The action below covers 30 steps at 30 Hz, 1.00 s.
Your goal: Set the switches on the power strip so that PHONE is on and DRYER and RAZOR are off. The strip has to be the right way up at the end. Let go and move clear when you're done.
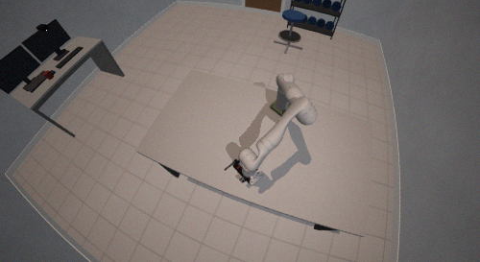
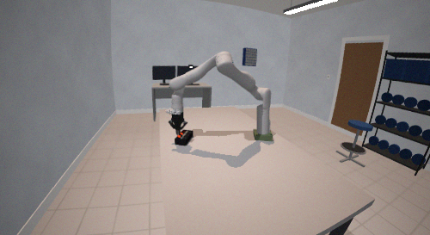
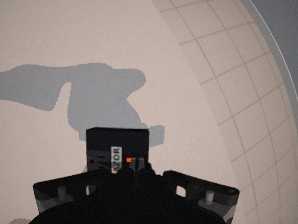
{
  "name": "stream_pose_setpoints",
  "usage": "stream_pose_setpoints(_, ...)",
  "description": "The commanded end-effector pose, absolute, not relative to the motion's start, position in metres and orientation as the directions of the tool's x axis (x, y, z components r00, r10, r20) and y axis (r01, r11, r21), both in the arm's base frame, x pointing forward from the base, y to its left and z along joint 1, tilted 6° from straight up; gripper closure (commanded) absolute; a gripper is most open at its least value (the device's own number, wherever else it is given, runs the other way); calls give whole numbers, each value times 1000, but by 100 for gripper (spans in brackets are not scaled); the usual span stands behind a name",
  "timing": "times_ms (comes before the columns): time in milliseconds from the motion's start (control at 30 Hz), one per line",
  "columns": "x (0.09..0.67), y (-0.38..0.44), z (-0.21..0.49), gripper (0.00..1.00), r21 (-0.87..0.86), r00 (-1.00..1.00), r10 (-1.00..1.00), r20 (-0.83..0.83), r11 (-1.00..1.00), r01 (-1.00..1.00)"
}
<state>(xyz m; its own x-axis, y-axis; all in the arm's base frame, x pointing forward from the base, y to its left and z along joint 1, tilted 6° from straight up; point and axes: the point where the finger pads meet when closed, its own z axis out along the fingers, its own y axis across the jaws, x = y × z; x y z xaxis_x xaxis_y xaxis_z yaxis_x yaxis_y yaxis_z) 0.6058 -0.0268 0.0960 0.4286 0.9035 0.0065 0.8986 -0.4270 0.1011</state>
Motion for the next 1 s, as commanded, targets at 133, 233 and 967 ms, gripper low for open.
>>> stream_pose_setpoints(133,610,-29,96,100,109,422,906,9,-421,901)
stream_pose_setpoints(233,611,-30,96,100,109,423,906,9,-421,900)
stream_pose_setpoints(967,611,-31,96,100,108,425,905,8,-423,900)
